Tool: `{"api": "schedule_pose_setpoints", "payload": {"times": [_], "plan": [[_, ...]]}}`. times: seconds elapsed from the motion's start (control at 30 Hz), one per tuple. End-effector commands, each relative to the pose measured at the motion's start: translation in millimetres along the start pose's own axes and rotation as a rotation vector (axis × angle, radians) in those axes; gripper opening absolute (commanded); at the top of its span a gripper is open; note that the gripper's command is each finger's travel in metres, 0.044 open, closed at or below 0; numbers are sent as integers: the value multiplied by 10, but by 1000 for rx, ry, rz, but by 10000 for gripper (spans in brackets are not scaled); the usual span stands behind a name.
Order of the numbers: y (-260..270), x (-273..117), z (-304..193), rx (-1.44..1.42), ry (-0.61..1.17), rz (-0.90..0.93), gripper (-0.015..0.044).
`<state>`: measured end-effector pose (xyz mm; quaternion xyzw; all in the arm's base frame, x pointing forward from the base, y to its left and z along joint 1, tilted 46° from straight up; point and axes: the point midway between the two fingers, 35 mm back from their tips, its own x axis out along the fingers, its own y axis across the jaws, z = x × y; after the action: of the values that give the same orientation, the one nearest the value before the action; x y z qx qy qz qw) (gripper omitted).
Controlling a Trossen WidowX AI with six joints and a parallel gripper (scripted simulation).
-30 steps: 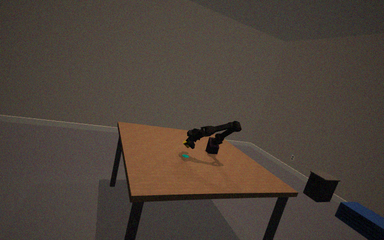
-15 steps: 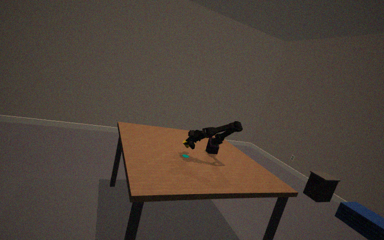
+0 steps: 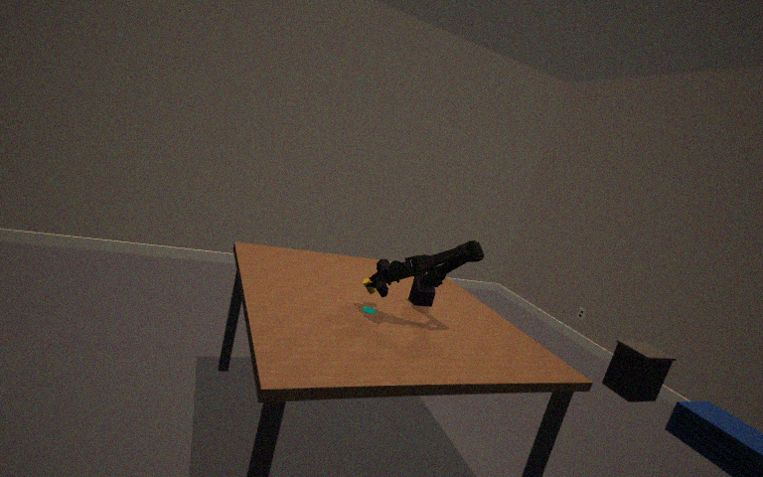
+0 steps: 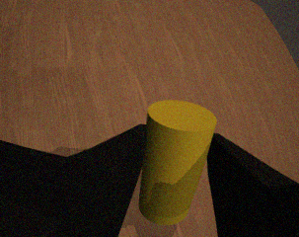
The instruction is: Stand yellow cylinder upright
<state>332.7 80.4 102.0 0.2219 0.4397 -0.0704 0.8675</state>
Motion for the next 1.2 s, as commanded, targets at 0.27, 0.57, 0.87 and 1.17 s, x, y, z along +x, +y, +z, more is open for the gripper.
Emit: {"api": "schedule_pose_setpoints", "payload": {"times": [0.27,0.57,0.87,1.17], "plan": [[17,-64,33,33,-90,11,105],[29,-99,40,59,-151,20,105],[39,-141,47,88,-211,33,105],[45,-188,51,120,-269,49,105]]}}
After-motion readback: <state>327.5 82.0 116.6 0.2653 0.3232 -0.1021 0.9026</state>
